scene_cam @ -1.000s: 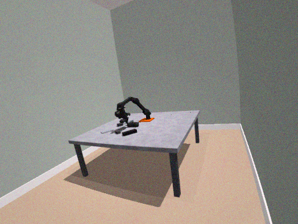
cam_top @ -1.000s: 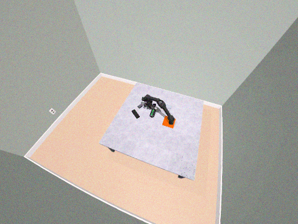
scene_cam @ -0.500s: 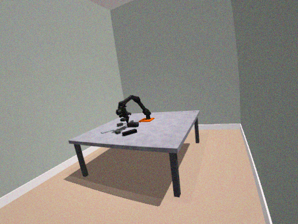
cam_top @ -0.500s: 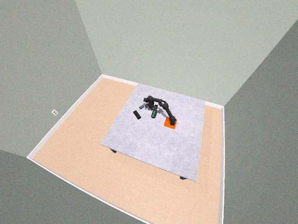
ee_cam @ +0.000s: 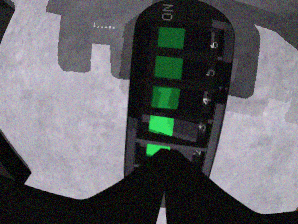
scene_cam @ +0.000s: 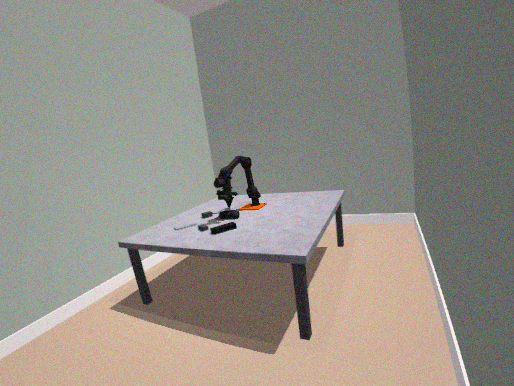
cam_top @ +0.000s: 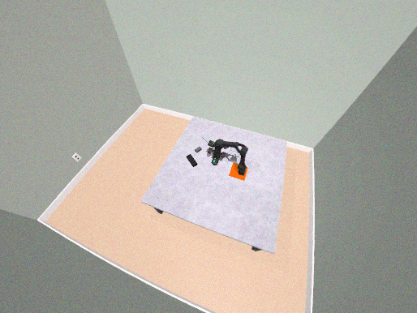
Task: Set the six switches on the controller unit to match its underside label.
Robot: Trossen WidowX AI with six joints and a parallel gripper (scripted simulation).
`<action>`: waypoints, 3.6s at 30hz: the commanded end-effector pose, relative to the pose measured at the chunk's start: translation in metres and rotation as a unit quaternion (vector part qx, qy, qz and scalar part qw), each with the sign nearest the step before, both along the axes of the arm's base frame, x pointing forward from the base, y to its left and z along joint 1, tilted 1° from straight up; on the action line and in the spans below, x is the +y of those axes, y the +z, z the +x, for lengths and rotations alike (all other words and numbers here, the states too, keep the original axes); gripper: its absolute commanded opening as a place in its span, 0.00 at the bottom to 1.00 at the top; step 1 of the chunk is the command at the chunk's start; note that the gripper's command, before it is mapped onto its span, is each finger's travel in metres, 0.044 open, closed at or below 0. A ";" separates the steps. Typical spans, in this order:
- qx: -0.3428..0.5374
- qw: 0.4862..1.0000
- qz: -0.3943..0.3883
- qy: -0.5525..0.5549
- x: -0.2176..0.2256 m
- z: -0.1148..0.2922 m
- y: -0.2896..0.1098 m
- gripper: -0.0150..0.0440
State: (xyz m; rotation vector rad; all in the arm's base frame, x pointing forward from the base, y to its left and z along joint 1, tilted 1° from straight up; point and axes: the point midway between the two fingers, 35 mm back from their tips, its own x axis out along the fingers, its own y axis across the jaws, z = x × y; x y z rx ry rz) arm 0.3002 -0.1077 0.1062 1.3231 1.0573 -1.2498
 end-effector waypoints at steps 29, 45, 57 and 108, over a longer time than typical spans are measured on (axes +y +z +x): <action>-0.041 0.999 0.002 0.001 0.020 -0.022 -0.007 0.25; 0.117 0.993 0.024 0.001 -0.047 0.040 -0.009 0.25; 0.175 0.984 0.038 0.004 -0.070 0.052 -0.022 0.25; -0.106 0.994 0.001 0.003 0.043 -0.053 -0.025 0.30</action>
